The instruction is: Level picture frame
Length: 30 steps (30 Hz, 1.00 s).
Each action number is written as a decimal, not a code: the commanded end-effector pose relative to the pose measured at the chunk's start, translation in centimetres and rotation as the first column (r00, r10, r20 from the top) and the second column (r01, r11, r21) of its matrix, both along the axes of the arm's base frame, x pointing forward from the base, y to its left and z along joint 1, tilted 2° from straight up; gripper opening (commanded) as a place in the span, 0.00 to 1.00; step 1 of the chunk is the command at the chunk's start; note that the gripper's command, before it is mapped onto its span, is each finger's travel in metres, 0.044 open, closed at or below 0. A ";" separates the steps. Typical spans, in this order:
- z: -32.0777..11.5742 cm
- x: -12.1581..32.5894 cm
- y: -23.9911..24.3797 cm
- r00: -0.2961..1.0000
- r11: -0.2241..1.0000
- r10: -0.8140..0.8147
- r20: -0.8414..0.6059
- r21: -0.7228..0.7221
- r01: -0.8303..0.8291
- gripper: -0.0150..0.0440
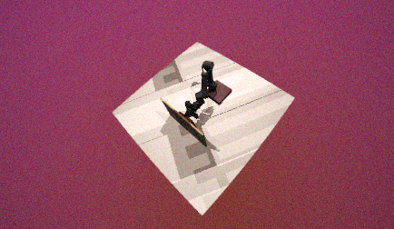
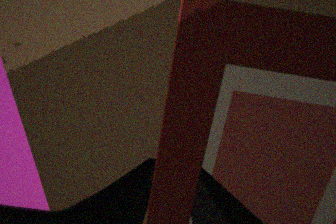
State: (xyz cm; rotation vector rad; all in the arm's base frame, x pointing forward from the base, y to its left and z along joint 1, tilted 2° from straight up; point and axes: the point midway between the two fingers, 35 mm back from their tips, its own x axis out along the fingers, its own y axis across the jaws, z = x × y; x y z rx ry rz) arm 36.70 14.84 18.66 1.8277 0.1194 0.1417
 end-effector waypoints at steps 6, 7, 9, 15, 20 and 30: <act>0.0 0.0 0.0 1.000 0.999 -0.002 0.008 -0.045 0.002 0.25; 0.0 0.0 0.0 1.000 0.999 -0.002 0.008 -0.045 0.002 0.25; 0.0 0.0 0.0 1.000 0.998 -0.002 0.010 -0.060 0.003 0.25; 0.0 0.0 0.0 1.000 0.997 -0.003 0.012 -0.076 0.004 0.25; 0.0 0.0 0.0 1.000 0.993 -0.004 0.019 -0.117 0.006 0.25; 0.0 0.0 0.1 1.000 0.986 -0.005 0.027 -0.168 0.009 0.25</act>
